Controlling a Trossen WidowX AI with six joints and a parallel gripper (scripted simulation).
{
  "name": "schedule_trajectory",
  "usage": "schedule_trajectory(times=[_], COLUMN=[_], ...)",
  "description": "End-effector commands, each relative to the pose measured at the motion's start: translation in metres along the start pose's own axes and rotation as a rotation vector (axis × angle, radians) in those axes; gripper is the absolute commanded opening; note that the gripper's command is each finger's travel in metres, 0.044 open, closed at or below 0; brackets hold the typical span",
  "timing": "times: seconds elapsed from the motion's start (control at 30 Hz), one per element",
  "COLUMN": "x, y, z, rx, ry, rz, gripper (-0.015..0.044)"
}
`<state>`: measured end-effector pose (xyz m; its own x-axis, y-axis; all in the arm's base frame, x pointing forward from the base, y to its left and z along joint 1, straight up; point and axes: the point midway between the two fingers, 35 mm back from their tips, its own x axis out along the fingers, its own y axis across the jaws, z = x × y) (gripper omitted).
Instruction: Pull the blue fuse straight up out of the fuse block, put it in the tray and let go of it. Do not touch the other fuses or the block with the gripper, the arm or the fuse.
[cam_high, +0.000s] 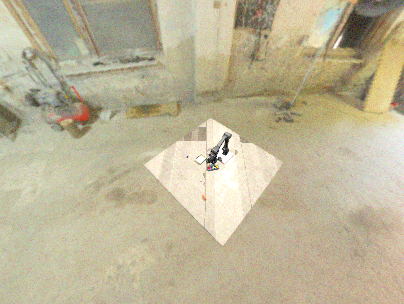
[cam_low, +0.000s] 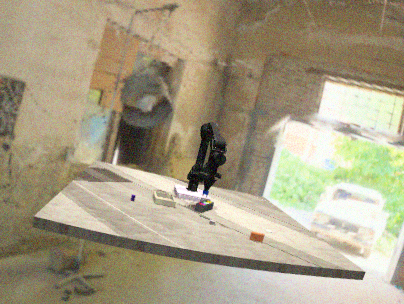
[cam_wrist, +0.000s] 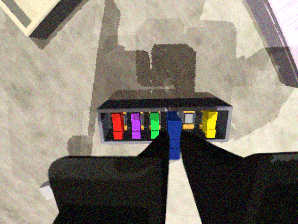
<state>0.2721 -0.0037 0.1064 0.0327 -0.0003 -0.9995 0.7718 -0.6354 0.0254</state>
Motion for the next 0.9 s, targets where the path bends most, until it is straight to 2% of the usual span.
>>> schedule_trajectory(times=[0.0, 0.87], x=[-0.001, -0.002], y=[0.017, 0.106], z=[0.011, 0.121], rx=[-0.004, -0.004], ry=[0.000, -0.010], rz=[-0.002, 0.006], gripper=[0.0000, 0.0000])
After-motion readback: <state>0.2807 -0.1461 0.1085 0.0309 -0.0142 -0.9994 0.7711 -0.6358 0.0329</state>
